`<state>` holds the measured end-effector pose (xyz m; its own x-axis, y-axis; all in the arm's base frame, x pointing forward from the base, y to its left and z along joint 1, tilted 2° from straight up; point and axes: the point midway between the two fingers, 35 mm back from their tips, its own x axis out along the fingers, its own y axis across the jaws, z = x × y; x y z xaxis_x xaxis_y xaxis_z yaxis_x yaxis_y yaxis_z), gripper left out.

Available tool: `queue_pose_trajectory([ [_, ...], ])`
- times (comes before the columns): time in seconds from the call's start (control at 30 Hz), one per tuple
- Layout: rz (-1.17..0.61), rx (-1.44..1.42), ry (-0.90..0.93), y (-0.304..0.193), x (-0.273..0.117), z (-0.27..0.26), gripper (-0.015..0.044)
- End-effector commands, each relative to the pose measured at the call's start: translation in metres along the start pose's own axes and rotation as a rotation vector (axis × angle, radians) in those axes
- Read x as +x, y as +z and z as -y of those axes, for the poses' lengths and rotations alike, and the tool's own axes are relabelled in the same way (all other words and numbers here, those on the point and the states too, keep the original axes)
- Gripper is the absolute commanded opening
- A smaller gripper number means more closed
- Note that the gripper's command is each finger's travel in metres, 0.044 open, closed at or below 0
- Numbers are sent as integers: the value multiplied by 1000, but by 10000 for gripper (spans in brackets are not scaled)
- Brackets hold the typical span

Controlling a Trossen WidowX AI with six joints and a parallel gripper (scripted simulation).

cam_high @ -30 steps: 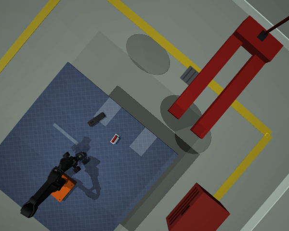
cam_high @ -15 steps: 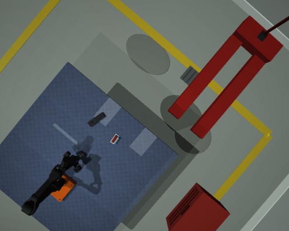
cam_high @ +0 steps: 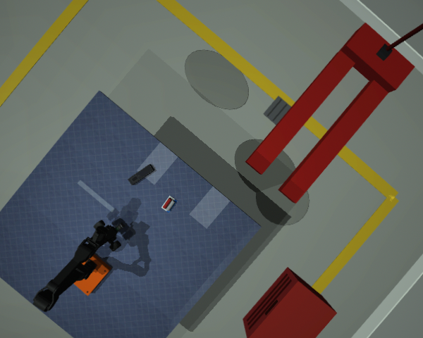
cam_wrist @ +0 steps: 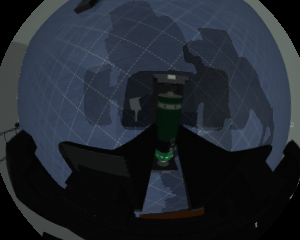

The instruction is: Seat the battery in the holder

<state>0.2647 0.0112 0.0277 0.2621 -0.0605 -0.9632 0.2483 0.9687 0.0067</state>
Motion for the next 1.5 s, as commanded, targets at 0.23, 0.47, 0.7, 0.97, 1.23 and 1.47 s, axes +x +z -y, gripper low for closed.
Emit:
queue_pose_trajectory([
  [0.23, -83, -6, -2, -1, 3, 0, 65],
  [0.47, -128, -6, -4, 0, 4, 0, 65],
  [0.7, -173, -5, -5, 0, 5, 0, 65],
  [0.97, -225, -4, -6, 1, 6, 0, 65],
  [1.23, -268, -2, -8, 3, 7, 0, 65],
  [1.47, -279, -1, -8, 6, 8, 0, 65],
])
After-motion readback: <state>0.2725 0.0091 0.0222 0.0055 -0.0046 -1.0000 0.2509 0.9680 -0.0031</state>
